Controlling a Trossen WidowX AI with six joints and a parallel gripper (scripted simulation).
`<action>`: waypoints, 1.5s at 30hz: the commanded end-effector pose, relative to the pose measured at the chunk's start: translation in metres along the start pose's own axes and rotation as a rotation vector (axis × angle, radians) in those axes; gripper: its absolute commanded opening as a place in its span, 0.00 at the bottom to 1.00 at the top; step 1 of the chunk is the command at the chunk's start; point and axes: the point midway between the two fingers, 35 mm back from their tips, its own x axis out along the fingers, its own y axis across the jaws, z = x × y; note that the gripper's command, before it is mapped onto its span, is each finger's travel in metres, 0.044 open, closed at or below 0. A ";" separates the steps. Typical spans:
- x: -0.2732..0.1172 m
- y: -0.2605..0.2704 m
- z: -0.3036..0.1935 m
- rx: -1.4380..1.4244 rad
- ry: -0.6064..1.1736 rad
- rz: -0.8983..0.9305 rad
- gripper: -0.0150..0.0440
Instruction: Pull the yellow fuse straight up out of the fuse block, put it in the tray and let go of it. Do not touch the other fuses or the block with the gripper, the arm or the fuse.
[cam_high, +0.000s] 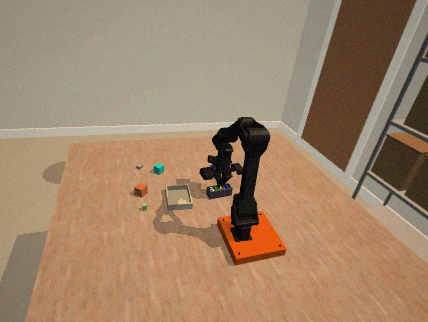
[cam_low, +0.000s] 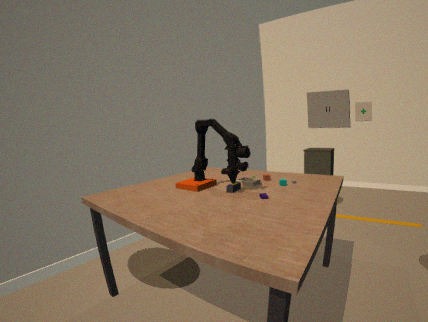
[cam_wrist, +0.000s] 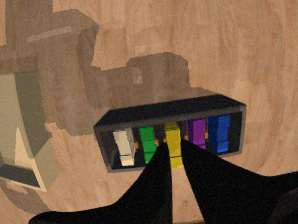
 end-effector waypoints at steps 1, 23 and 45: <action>-0.003 0.000 0.001 0.000 -0.003 -0.002 0.25; -0.014 0.000 0.001 0.001 -0.003 -0.004 0.25; -0.025 0.000 0.001 0.001 -0.004 -0.006 0.25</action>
